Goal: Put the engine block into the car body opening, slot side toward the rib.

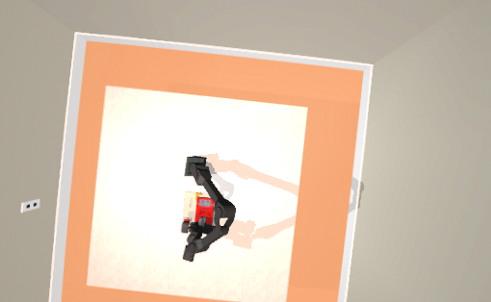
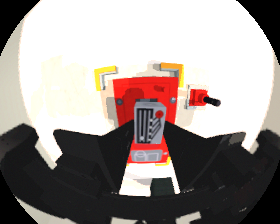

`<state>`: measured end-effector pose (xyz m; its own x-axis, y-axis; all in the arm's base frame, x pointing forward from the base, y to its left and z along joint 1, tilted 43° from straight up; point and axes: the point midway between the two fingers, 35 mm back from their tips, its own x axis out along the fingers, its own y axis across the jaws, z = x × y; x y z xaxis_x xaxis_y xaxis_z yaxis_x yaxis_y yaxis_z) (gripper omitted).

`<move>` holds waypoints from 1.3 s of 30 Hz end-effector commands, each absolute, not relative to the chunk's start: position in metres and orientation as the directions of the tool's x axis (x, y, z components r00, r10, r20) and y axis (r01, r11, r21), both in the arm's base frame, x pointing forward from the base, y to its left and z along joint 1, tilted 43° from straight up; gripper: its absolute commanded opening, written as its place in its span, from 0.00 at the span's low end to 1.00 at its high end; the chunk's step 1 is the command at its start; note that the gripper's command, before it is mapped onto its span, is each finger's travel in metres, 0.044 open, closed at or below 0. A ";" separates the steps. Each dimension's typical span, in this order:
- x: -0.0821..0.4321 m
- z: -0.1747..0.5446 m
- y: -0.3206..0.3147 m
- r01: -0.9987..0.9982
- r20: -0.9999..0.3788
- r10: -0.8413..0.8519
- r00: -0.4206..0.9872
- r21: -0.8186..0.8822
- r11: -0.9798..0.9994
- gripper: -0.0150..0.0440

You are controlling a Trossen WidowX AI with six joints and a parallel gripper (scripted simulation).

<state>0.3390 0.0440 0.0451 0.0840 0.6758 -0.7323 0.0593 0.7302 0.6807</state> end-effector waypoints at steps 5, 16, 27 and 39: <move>0.339 0.044 0.046 -0.124 -0.730 0.678 0.085 0.667 0.734 0.52; 0.339 0.042 0.047 0.050 -0.730 0.678 0.085 0.683 0.729 0.52; 0.340 0.040 0.050 -0.016 -0.730 0.678 0.085 0.680 0.733 0.52; 0.340 0.037 0.052 0.000 -0.730 0.678 0.085 0.681 0.732 0.52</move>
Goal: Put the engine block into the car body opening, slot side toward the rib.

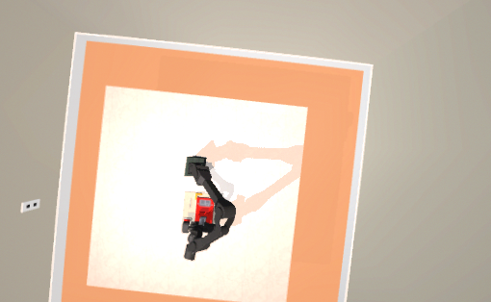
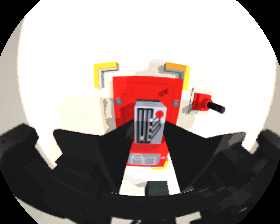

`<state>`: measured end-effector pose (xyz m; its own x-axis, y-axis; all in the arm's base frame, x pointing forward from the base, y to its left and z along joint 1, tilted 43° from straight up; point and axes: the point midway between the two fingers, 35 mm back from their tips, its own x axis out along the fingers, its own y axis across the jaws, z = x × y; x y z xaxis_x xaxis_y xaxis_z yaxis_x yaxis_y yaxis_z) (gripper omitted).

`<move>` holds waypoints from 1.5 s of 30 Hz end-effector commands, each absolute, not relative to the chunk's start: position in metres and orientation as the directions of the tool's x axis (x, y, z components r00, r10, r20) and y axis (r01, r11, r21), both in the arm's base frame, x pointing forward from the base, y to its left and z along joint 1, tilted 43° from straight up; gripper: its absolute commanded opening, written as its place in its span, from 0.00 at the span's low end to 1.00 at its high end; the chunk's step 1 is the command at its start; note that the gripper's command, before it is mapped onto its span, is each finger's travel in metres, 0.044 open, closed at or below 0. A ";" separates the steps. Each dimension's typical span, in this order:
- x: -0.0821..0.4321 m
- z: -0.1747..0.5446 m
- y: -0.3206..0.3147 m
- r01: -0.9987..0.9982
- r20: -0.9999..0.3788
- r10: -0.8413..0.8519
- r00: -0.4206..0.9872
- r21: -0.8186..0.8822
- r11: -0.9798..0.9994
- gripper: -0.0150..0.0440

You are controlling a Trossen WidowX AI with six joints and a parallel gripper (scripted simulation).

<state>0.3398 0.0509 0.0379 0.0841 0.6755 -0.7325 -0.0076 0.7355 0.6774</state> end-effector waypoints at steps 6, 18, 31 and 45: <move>0.340 0.036 0.053 0.002 -0.730 0.678 0.085 0.681 0.732 0.52; 0.340 0.034 0.055 -0.001 -0.730 0.679 0.085 0.681 0.732 0.52; 0.341 0.031 0.058 0.000 -0.729 0.679 0.085 0.681 0.732 0.52; 0.341 0.029 0.059 -0.002 -0.732 0.676 0.084 0.678 0.735 0.61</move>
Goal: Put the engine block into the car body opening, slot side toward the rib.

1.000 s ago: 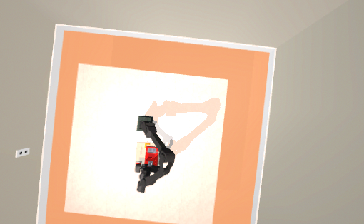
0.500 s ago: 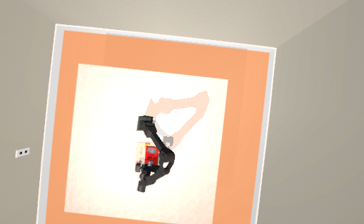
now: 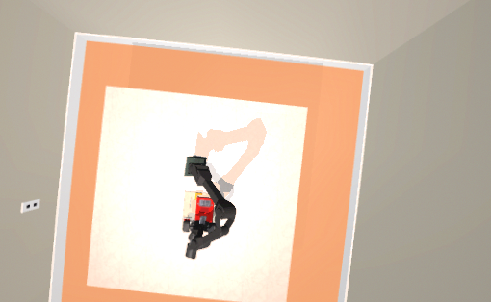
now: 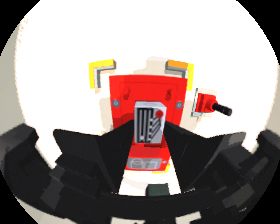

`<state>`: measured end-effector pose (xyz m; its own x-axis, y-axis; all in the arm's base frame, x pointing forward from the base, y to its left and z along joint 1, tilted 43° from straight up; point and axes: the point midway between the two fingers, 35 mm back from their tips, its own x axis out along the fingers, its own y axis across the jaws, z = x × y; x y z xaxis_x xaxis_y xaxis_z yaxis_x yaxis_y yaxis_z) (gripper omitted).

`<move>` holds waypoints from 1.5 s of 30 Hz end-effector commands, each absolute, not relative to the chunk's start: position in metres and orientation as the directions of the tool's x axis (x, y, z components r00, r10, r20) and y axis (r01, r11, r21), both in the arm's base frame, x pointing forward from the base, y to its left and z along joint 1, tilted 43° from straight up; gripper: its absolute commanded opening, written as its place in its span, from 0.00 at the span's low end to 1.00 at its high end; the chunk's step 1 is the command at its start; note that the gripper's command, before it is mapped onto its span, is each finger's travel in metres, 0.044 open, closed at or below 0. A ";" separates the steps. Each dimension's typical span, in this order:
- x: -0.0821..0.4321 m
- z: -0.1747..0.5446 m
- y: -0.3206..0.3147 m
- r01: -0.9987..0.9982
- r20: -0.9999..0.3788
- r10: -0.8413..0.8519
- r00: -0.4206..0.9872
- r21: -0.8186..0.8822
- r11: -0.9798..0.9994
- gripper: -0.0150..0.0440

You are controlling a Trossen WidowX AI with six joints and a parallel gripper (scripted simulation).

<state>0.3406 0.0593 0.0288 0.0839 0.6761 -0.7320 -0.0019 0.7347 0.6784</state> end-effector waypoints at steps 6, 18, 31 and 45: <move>0.341 0.029 0.059 -0.002 -0.732 0.676 0.084 0.678 0.735 0.88; 0.341 0.029 0.059 -0.002 -0.732 0.676 0.084 0.678 0.735 1.00; 0.339 0.040 0.050 0.000 -0.730 0.678 0.085 0.681 0.733 0.87; 0.339 0.040 0.050 0.000 -0.730 0.678 0.085 0.681 0.733 0.25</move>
